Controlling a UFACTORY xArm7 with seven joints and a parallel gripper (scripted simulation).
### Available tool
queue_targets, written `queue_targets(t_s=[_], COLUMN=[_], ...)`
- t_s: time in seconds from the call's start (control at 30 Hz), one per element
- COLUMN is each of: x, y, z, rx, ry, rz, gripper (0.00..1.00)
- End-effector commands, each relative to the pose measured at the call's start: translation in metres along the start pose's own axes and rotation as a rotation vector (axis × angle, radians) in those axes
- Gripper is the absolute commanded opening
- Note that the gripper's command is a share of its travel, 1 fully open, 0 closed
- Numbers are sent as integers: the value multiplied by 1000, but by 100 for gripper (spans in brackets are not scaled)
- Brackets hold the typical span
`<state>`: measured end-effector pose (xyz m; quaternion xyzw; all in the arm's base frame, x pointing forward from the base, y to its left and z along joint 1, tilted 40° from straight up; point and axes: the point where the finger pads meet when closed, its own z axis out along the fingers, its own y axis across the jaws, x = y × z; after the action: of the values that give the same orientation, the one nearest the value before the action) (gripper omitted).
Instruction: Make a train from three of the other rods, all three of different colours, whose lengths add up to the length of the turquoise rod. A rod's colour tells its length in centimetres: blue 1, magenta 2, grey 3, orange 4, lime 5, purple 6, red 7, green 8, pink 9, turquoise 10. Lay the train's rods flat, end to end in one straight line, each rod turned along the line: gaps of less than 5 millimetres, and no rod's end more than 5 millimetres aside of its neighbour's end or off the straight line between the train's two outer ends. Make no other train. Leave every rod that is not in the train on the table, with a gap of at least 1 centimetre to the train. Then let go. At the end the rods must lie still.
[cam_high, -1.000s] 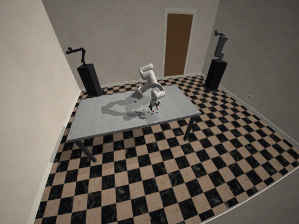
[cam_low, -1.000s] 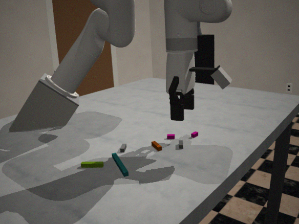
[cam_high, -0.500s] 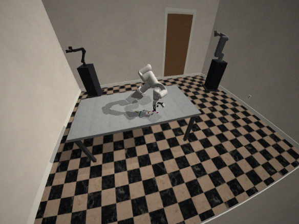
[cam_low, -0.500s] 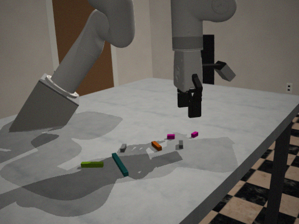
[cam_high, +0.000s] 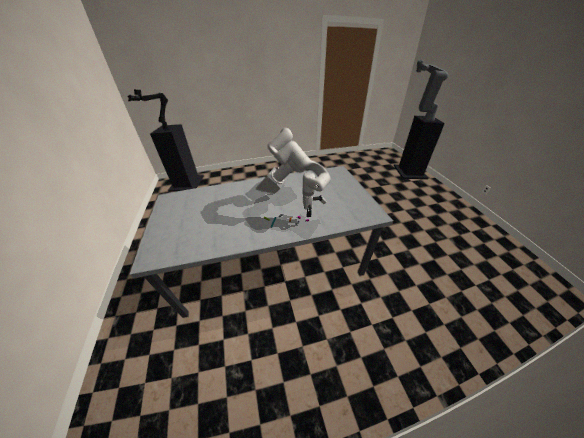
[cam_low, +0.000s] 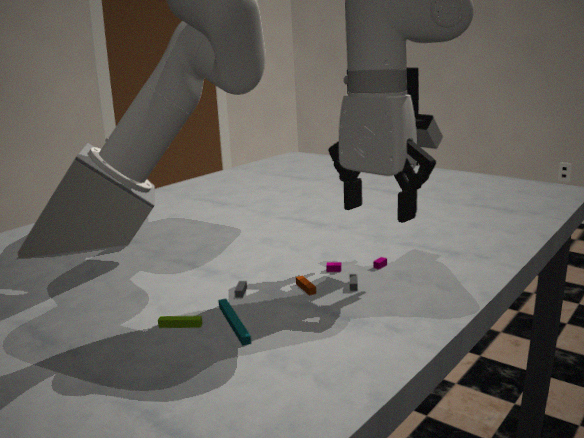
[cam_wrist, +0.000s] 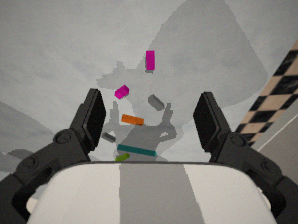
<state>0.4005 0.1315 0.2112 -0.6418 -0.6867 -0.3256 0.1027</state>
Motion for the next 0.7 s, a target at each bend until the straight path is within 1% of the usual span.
queue_targets(t_s=[0.0, 0.07, 0.1, 0.67], x=[2, 2, 2, 2], y=[1, 1, 1, 1], z=[-1, -1, -1, -1], rx=[3, 3, 3, 3], ry=[4, 4, 4, 4], rz=[-68, -70, -70, -70], gripper=[100, 100, 24, 24])
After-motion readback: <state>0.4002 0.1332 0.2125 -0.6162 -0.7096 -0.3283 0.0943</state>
